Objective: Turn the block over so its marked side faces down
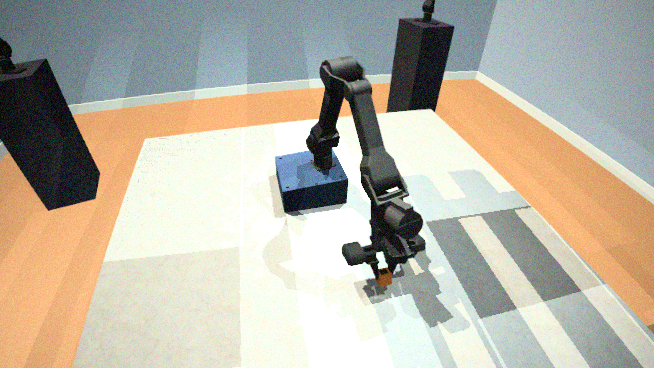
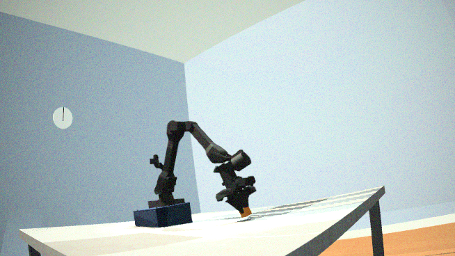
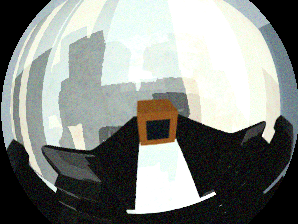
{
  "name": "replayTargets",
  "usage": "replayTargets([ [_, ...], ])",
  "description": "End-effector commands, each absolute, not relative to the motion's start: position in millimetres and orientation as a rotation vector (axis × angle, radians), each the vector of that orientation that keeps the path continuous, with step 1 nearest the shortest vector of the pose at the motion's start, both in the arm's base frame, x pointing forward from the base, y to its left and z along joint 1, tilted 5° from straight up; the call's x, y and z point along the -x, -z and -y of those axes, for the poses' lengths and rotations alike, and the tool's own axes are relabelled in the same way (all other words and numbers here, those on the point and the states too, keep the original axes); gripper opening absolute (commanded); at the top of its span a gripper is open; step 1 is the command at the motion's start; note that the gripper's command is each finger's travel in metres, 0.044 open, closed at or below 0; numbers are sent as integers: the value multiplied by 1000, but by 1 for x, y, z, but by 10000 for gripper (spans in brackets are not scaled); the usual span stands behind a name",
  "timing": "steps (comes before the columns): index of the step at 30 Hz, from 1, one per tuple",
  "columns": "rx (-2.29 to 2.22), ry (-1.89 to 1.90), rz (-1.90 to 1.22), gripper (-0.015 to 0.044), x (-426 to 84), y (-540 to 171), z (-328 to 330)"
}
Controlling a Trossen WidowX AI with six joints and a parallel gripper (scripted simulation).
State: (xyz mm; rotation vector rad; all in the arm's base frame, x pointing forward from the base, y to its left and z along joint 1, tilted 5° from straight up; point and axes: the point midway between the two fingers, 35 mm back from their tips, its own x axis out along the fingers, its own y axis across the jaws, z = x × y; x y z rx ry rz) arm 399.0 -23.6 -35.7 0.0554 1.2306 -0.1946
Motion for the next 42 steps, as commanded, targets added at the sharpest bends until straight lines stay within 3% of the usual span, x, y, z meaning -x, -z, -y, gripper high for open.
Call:
replayTargets([
  [1,-45,198,-1175,0,-398,32,24],
  [42,9,194,-630,0,-396,63,25],
])
